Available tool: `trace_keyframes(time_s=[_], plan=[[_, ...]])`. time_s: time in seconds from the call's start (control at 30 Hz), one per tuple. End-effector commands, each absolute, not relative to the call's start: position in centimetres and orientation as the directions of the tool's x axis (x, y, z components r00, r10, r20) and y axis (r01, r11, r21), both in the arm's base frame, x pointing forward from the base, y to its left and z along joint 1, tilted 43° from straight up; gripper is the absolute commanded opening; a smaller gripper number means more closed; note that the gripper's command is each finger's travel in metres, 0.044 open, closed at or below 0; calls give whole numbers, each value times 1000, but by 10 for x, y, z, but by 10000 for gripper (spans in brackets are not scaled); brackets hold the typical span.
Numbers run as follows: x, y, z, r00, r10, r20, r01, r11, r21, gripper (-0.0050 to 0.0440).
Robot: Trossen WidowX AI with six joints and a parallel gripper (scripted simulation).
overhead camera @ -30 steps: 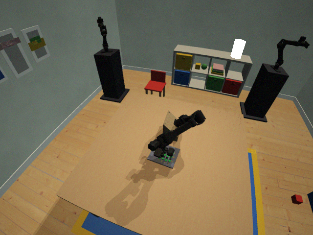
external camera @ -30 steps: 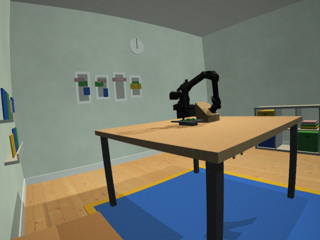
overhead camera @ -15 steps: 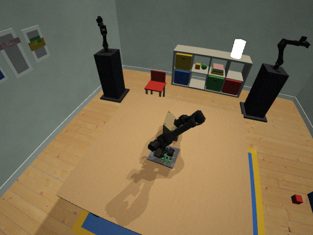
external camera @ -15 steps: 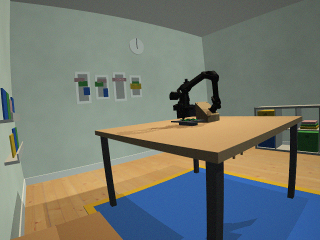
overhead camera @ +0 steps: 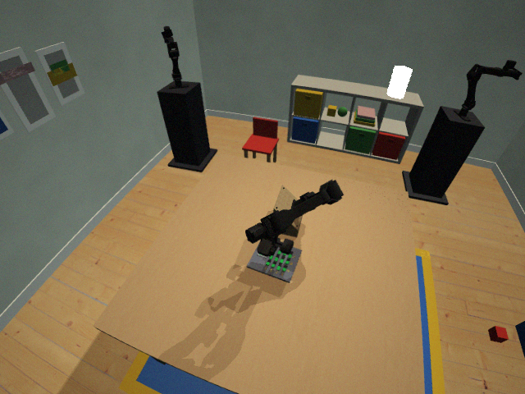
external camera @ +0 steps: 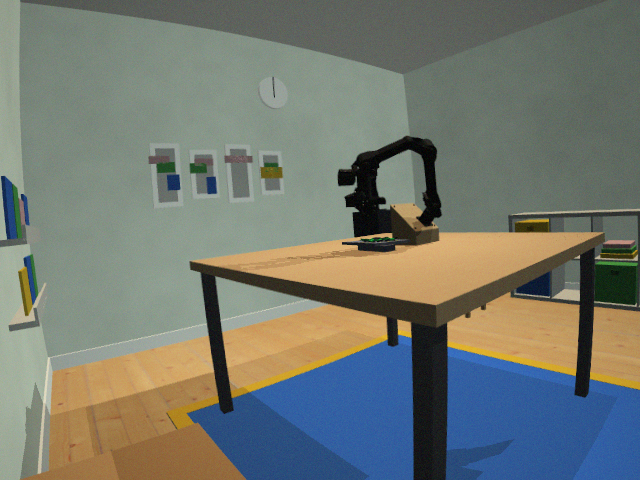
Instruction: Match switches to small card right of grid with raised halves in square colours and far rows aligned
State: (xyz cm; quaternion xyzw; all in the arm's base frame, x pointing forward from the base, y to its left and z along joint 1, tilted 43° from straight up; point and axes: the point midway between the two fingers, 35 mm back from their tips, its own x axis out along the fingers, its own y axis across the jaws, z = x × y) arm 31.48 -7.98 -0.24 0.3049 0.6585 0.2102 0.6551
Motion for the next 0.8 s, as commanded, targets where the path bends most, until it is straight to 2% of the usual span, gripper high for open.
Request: trace_keyframes(time_s=[0.0, 0.1, 0.77], plan=[[292, -80, 3, 43, 672, -739, 121, 731, 672, 0], [278, -78, 4, 43, 672, -739, 121, 731, 672, 0], [279, -46, -30, 69, 669, -740, 121, 731, 672, 0]])
